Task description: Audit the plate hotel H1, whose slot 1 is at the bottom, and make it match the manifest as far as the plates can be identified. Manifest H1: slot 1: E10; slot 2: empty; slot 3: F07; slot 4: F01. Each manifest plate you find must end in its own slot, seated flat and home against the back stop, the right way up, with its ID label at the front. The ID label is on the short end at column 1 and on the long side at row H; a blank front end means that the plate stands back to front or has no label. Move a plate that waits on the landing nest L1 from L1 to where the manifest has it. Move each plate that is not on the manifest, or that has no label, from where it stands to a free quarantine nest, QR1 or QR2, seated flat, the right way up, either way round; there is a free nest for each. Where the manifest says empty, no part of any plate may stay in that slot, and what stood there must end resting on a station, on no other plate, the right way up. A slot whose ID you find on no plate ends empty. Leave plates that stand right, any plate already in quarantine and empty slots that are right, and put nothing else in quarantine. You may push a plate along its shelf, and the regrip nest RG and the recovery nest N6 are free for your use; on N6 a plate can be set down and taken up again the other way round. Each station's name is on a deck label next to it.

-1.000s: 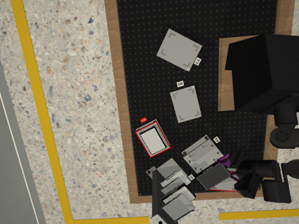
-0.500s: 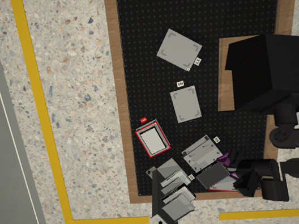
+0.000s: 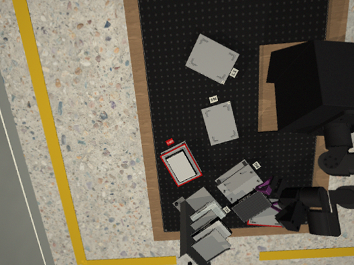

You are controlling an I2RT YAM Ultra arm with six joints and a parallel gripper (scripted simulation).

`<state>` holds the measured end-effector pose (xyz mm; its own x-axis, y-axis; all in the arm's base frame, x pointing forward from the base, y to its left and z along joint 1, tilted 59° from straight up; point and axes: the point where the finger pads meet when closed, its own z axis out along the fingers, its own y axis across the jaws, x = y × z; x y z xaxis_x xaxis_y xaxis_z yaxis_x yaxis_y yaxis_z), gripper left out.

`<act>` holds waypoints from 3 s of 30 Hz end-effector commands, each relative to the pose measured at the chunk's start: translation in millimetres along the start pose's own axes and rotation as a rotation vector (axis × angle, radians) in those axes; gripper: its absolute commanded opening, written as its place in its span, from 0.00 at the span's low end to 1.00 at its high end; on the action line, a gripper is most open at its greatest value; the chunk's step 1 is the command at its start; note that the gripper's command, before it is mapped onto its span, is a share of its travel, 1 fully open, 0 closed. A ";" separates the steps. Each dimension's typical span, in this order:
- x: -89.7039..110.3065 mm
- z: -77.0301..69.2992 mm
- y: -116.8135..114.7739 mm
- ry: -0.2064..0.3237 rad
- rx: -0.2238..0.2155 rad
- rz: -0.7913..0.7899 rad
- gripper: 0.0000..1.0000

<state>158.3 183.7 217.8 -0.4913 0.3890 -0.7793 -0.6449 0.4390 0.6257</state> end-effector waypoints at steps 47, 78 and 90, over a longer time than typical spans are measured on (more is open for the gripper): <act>5.5 14.7 0.7 -0.039 0.005 -0.007 0.86; 15.6 25.3 0.5 -0.039 0.006 -0.007 0.86; 19.1 29.0 0.4 -0.039 0.006 -0.007 0.86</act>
<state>162.1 217.4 194.8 -0.4910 0.3829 -0.7825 -0.6422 0.4477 0.6221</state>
